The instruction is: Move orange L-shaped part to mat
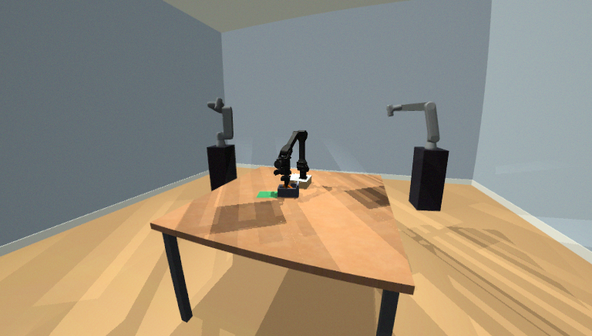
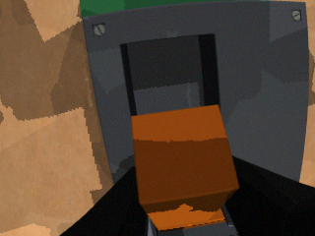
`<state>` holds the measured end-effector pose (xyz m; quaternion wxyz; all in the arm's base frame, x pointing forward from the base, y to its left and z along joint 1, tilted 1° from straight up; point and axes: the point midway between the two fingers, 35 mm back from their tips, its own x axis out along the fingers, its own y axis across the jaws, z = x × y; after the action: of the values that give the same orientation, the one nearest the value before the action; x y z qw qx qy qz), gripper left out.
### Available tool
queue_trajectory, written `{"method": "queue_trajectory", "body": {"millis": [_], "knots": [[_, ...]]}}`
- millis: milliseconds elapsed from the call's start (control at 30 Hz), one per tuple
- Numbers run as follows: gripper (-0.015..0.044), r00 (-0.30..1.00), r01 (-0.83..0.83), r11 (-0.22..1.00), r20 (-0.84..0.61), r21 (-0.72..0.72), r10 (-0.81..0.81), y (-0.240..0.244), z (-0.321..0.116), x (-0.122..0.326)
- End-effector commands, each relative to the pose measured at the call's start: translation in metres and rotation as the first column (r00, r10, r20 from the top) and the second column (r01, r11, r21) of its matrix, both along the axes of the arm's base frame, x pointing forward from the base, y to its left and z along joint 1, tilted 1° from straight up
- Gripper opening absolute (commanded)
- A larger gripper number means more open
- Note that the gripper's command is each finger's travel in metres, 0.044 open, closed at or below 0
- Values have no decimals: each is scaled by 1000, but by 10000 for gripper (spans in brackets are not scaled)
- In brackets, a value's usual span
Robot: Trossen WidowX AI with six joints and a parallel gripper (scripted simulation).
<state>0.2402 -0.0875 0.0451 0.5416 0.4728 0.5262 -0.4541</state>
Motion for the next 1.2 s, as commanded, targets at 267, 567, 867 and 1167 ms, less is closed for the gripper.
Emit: {"method": "queue_trajectory", "body": {"millis": [267, 567, 867, 1167], "knots": [[0, 1000, 0, 1000, 1, 0, 0, 0, 0, 0], [0, 1000, 3, 1000, -3, 0, -3, 0, 10, 0], [0, 1000, 5, 1000, -7, 1, -5, 0, 24, -1], [0, 1000, 6, 1000, -8, 1, -6, 0, 38, -2]]}}
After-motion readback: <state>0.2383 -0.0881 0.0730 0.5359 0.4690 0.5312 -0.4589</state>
